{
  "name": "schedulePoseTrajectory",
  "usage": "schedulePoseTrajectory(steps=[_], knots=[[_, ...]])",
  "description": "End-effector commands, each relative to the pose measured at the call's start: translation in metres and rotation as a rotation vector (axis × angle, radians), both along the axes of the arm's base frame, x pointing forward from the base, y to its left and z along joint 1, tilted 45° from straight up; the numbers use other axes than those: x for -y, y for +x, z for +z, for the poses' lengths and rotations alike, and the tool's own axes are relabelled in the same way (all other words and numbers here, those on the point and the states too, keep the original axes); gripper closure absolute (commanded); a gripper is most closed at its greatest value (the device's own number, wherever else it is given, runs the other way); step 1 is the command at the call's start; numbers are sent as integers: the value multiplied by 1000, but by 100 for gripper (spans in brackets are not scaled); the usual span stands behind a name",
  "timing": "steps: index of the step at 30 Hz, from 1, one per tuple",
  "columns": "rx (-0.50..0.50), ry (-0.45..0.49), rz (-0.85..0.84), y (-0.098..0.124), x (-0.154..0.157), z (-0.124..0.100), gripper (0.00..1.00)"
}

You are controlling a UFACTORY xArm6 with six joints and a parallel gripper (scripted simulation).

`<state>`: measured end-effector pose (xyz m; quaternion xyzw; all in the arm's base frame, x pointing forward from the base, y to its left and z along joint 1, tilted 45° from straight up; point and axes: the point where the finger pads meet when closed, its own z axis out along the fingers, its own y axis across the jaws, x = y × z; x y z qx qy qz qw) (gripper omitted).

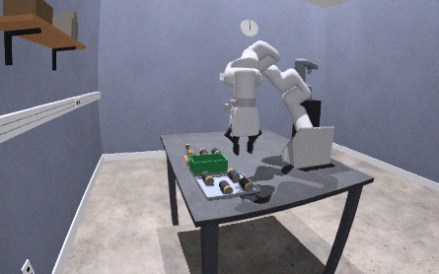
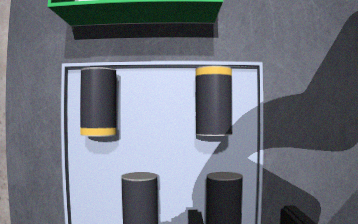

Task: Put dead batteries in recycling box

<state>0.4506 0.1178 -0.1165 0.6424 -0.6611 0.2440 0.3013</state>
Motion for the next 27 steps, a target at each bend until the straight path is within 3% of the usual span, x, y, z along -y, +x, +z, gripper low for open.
schedulePoseTrajectory(steps=[1,23,27], knots=[[13,9,4,-9,-12,-4,49],[13,9,4,-10,-12,-5,49],[13,9,4,-12,15,-32,49]])
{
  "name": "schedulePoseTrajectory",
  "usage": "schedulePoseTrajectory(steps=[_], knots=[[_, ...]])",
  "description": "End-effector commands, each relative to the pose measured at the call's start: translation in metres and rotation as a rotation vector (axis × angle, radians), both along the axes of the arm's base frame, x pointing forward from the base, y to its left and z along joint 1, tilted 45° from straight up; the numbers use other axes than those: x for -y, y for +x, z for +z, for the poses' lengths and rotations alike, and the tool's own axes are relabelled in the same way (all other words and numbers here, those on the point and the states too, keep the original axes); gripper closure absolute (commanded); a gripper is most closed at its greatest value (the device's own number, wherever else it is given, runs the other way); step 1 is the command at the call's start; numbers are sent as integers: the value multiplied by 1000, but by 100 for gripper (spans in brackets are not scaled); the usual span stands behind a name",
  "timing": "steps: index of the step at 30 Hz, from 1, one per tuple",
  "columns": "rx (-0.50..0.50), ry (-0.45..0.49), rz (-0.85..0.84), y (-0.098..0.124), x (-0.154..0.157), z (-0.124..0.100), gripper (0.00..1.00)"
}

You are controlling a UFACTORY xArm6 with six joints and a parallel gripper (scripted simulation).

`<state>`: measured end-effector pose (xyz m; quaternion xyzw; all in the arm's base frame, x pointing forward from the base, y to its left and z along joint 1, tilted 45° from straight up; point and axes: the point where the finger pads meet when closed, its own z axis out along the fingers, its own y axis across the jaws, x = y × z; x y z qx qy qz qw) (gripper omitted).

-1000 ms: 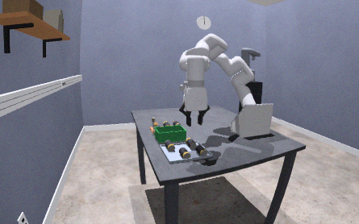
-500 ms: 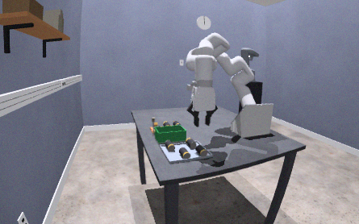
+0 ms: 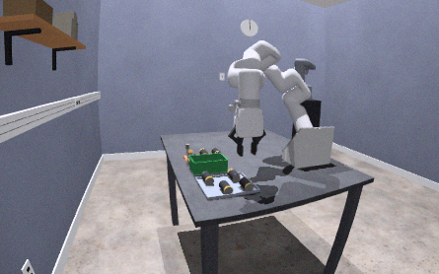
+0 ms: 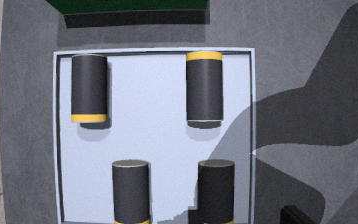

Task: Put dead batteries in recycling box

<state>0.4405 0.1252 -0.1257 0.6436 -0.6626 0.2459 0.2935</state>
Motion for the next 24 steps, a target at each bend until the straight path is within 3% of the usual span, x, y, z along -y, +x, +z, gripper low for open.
schedulePoseTrajectory(steps=[1,6,24], knots=[[0,0,0,-3,33,-33,49],[0,0,0,-5,50,-50,49],[0,0,0,-4,50,-51,49]])
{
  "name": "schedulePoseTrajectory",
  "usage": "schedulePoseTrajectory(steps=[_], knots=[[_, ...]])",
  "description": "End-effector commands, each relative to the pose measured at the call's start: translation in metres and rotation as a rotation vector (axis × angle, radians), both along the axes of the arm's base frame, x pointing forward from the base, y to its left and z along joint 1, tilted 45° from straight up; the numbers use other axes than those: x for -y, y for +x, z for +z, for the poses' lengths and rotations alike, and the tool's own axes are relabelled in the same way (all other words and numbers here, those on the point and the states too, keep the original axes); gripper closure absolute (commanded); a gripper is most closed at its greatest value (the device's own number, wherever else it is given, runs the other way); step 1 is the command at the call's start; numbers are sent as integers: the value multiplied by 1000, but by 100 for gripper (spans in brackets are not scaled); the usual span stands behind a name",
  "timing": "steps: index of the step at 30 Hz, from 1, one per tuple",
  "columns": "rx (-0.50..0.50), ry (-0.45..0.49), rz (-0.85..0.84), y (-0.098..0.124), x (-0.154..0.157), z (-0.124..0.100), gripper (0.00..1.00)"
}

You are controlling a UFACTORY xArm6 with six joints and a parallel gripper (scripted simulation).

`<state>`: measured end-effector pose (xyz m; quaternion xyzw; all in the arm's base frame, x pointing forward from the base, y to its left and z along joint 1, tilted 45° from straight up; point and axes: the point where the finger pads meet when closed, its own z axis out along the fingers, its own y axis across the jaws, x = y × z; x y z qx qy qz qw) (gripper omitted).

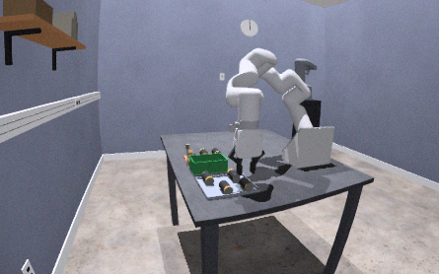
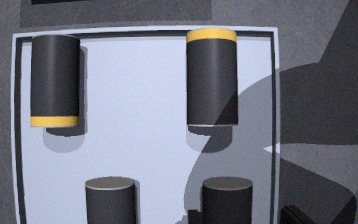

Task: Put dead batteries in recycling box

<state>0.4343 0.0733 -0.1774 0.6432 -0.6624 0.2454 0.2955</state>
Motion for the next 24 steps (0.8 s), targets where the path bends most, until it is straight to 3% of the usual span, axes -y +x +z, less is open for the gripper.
schedulePoseTrajectory(steps=[1,16,24], knots=[[3,2,1,2,-2,1,49],[3,2,1,2,-1,0,49],[3,2,1,0,20,-21,49]])
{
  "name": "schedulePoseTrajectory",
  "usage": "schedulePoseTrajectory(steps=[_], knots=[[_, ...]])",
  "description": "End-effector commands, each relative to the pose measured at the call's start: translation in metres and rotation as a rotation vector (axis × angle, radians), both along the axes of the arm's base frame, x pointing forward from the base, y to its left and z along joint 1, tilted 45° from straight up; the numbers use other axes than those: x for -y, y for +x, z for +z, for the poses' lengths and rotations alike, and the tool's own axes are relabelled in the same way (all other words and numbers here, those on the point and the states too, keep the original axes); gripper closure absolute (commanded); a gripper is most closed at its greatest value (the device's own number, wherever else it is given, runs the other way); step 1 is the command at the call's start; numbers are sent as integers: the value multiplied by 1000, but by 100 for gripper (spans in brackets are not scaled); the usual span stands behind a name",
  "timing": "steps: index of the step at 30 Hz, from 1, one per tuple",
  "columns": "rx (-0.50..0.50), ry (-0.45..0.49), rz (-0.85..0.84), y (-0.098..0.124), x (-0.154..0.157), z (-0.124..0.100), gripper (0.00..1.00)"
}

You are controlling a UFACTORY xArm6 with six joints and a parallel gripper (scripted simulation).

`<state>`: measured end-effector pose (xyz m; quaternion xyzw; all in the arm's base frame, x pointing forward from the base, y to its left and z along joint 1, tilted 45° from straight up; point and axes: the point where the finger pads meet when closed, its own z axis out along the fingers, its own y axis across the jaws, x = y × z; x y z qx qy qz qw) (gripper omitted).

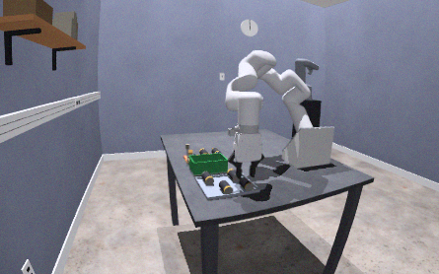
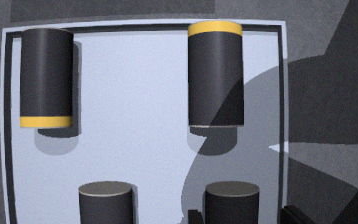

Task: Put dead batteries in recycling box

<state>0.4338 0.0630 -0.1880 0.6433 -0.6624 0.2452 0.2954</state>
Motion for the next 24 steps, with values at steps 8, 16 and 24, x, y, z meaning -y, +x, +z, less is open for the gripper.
schedulePoseTrajectory(steps=[8,16,24], knots=[[3,2,2,0,13,-13,49],[3,2,2,0,19,-20,49],[3,2,2,0,20,-21,49]])
